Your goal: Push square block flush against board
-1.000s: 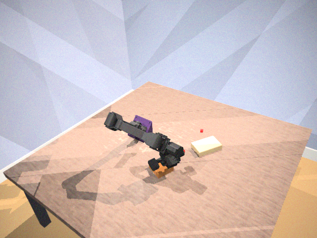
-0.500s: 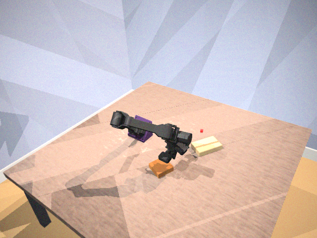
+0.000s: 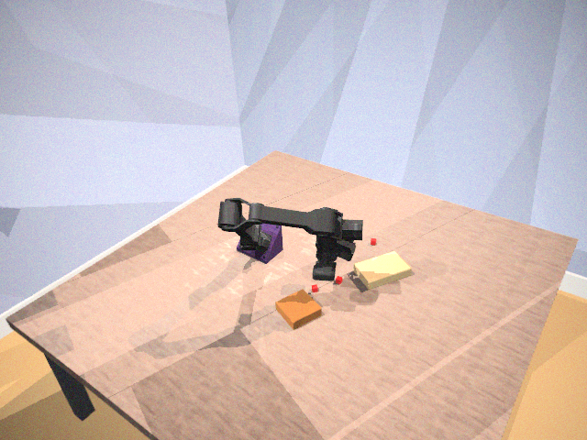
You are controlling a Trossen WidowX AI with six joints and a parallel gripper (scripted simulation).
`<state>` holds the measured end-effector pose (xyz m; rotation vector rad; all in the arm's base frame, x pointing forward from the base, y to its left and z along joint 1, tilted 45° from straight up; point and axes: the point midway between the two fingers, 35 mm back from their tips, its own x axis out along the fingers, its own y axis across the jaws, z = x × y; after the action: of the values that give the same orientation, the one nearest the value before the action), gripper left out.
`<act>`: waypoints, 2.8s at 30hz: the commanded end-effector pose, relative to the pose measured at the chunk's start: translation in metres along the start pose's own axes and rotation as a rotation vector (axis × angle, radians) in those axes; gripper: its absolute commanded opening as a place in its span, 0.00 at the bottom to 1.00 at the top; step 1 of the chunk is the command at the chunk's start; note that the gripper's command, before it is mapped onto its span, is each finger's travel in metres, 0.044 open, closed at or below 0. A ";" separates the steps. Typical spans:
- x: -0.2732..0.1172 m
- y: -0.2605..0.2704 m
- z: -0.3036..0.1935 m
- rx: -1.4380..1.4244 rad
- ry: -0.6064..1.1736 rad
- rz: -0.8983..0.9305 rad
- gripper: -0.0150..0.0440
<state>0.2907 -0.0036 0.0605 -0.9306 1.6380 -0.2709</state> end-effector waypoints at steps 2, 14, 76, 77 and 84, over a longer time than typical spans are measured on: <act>0.000 0.004 -0.002 -0.048 0.010 -0.014 0.25; 0.055 0.002 -0.006 -0.047 0.011 -0.017 0.25; 0.055 -0.001 -0.091 -0.051 0.015 -0.017 0.25; 0.055 -0.001 -0.091 -0.051 0.015 -0.017 0.25; 0.055 -0.001 -0.091 -0.051 0.015 -0.017 0.25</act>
<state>0.2092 -0.0686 0.0486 -0.9768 1.6549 -0.2500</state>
